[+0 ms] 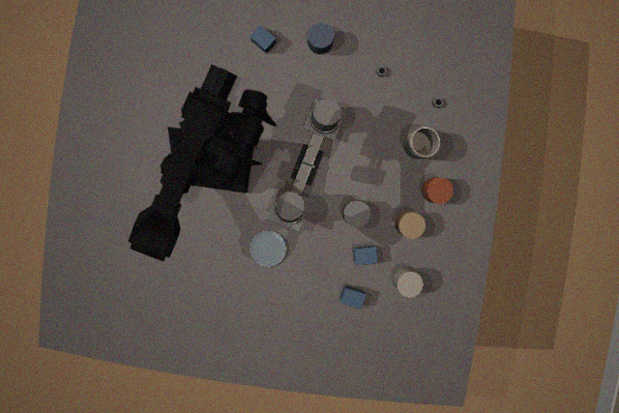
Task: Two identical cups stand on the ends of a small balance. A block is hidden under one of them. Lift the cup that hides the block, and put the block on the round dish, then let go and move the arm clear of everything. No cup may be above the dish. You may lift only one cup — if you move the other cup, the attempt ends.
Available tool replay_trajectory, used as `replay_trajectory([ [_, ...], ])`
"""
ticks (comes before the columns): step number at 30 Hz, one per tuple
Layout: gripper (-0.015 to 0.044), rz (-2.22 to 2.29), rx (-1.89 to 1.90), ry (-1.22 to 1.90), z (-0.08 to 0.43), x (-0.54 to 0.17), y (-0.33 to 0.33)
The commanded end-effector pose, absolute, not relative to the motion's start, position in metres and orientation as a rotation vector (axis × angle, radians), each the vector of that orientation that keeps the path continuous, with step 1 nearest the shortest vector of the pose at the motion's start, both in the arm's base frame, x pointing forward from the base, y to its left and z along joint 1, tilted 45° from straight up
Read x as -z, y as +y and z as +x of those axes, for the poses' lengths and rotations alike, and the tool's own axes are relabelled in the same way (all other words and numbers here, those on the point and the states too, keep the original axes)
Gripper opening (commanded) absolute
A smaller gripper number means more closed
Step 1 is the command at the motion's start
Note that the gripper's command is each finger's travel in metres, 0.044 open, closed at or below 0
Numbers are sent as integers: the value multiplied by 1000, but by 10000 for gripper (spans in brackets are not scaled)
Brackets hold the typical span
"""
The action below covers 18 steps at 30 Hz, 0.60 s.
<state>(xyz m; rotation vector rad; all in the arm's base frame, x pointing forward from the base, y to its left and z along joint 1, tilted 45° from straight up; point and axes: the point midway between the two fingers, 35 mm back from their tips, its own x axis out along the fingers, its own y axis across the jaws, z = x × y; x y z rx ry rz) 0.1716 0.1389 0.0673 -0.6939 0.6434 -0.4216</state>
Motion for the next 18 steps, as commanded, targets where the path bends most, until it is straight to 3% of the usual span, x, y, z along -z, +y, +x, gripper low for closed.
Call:
replay_trajectory([
  [1,440,-757,432,715,178,-61,143],
  [18,440,-1106,327,1116,221,-21,159],
])
